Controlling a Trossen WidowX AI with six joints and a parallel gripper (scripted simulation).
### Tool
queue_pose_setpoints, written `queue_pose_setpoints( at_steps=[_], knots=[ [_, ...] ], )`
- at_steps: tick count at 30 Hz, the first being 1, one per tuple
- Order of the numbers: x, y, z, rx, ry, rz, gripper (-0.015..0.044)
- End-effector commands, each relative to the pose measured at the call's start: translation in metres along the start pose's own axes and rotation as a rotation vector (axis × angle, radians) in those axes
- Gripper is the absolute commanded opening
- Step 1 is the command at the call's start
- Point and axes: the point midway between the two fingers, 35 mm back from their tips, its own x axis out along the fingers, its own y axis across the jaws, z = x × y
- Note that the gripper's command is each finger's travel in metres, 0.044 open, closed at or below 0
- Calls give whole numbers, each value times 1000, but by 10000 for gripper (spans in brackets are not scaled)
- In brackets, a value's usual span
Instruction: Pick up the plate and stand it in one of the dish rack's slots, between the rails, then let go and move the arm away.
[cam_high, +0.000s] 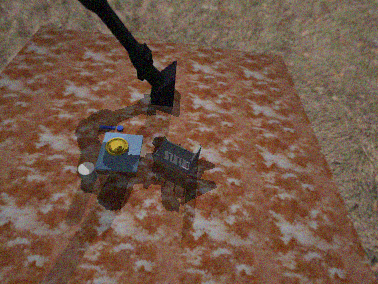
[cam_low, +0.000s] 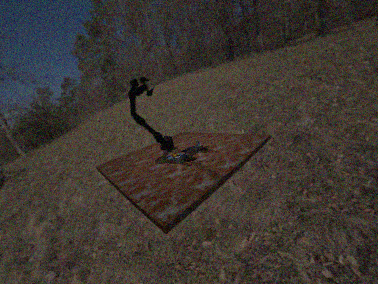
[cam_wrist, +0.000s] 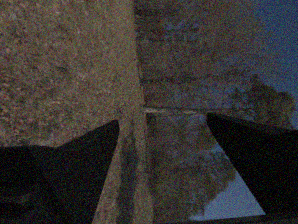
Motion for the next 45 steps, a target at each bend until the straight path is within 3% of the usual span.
queue_pose_setpoints(
  at_steps=[1,21,30,45],
  knots=[
    [0,0,-1,4,3,2,400],
    [11,73,-140,497,405,143,400],
    [2,109,-181,641,517,191,400],
    [-35,186,-263,1014,866,209,400]
  ],
)
